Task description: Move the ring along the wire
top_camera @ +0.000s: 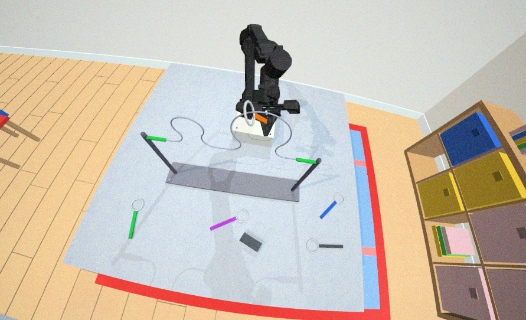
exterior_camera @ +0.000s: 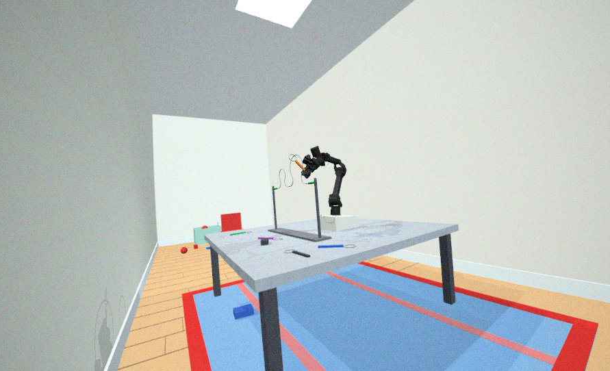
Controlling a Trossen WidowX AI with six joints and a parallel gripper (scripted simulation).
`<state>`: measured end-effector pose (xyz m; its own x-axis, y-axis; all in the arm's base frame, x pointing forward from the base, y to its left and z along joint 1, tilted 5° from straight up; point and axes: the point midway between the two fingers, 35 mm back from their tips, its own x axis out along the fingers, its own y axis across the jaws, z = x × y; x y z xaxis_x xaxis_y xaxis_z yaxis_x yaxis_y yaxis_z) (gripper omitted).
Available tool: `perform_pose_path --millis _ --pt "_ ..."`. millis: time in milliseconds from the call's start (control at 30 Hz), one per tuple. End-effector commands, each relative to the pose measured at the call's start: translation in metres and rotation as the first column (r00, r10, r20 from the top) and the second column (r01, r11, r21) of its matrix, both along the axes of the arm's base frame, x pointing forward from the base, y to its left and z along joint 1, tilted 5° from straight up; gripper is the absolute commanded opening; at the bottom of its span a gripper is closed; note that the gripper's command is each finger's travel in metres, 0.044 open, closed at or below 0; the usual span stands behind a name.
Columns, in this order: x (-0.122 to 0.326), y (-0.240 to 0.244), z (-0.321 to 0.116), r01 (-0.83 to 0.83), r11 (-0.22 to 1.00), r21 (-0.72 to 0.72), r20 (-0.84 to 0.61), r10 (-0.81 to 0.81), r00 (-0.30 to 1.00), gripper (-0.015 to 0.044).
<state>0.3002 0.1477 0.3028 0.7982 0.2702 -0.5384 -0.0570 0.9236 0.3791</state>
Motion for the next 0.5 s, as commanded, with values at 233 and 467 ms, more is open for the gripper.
perform_pose_path --millis 233,467 --pt "0.0012 -0.0045 0.0005 -0.005 0.99 -0.138 0.035 0.01 0.999 -0.015" --pt "0.0017 -0.0073 -0.0003 -0.006 0.975 -0.222 0.052 0.018 0.998 -0.015"
